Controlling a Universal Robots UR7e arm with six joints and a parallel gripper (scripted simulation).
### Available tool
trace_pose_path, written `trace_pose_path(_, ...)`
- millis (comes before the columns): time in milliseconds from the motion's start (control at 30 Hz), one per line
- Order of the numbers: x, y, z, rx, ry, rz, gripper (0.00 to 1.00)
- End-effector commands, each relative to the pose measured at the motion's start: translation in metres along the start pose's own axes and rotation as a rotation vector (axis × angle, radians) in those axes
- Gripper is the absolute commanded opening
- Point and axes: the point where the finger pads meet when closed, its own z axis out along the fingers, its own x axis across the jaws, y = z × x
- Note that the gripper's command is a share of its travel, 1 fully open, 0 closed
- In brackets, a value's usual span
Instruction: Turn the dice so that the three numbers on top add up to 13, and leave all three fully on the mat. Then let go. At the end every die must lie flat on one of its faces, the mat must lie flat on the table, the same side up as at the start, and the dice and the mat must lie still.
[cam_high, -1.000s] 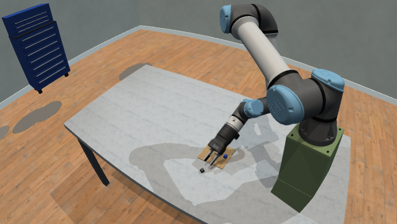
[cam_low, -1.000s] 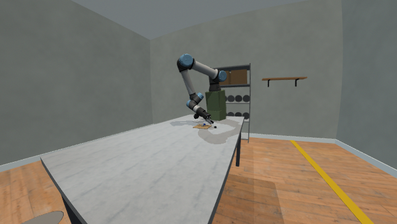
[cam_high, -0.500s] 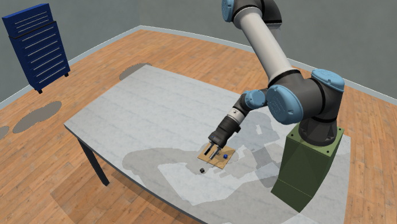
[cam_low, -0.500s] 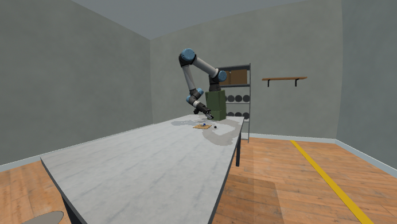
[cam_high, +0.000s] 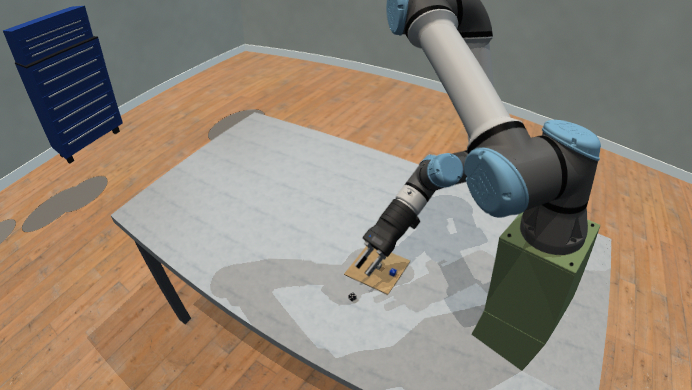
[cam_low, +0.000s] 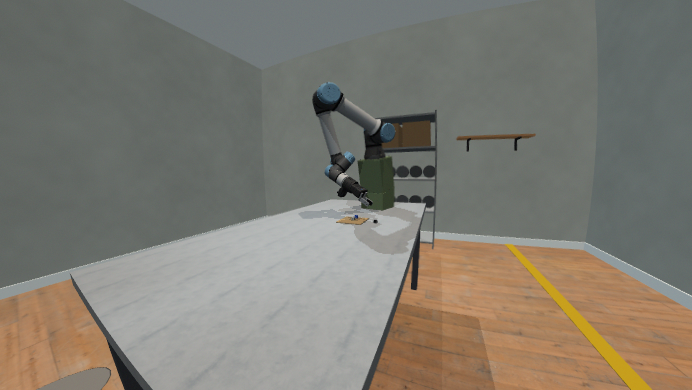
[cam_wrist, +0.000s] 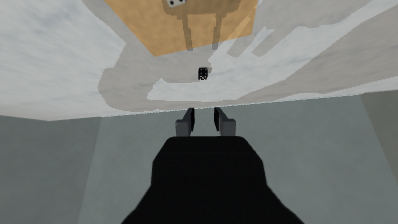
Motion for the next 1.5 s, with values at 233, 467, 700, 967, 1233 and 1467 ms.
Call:
trace_pose_path(233,0.000,0.004,0.002,0.067,0.003,-0.001,0.64)
trace_pose_path(467,0.000,0.010,0.005,0.187,0.003,0.000,0.64)
trace_pose_path(700,0.000,0.022,0.011,0.380,0.001,0.000,0.64)
trace_pose_path(967,0.001,0.034,0.018,0.591,0.003,0.001,0.64)
trace_pose_path(1233,0.000,0.048,0.025,0.830,0.000,0.001,0.64)
trace_pose_path(1467,0.000,0.055,0.028,0.944,-0.001,0.001,0.64)
